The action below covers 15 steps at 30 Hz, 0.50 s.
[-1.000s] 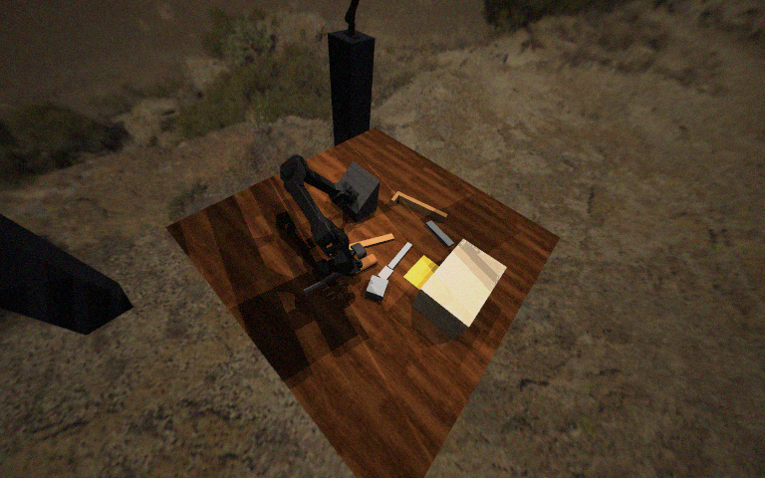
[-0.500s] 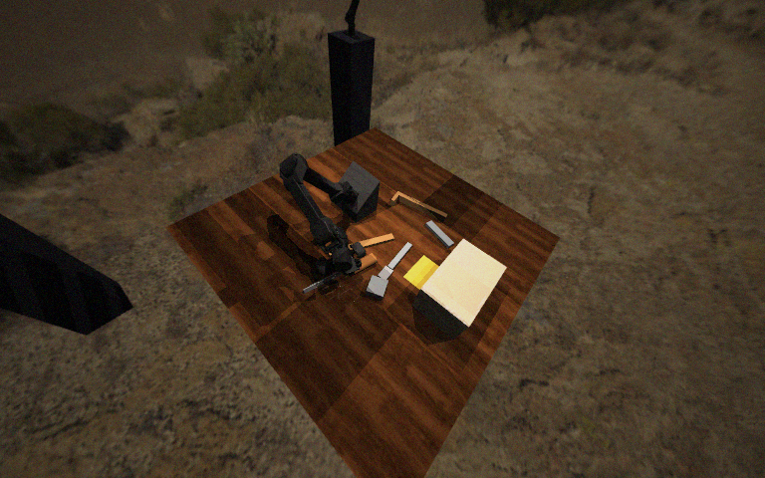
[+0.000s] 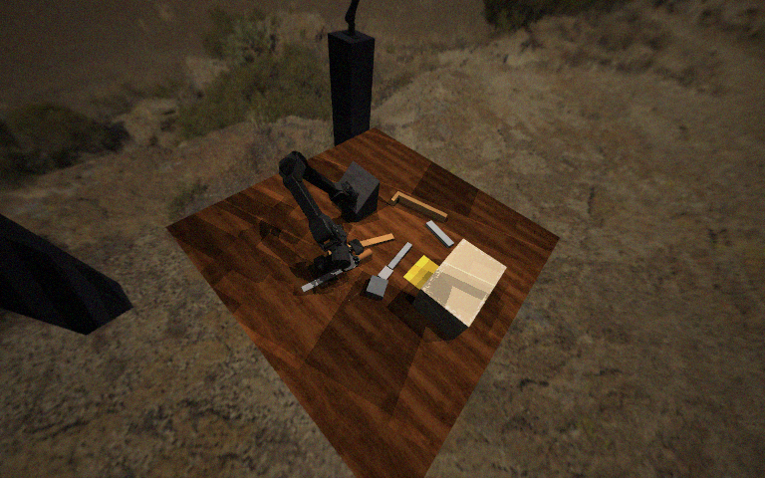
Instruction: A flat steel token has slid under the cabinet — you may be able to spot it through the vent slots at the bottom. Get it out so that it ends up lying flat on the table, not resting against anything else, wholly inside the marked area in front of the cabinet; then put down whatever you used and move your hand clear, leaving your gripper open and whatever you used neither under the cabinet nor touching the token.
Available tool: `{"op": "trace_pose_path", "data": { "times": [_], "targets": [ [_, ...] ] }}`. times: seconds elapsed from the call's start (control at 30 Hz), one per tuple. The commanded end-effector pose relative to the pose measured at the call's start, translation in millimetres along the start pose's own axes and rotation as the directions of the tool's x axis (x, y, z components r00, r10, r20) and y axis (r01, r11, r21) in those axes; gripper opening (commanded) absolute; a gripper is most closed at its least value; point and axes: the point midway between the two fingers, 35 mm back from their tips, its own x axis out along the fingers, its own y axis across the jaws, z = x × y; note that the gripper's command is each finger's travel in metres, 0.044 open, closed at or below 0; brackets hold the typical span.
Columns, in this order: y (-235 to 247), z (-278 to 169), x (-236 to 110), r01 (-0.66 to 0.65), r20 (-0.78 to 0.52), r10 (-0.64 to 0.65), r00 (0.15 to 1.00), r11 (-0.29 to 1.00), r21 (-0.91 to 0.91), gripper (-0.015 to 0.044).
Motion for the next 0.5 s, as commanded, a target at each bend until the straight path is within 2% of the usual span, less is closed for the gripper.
{"op": "trace_pose_path", "data": {
  "times": [0.0, 0.47],
  "targets": [
    [-0.8, 1.5, -13.7, 0.003, 0.006, -0.003, 1.0, 1.0, 0.005, 0.012],
    [6.4, -1.2, -68.9, 0.0, 0.005, 0.0, 1.0, 1.0, -0.01, 0.012]
  ]
}}
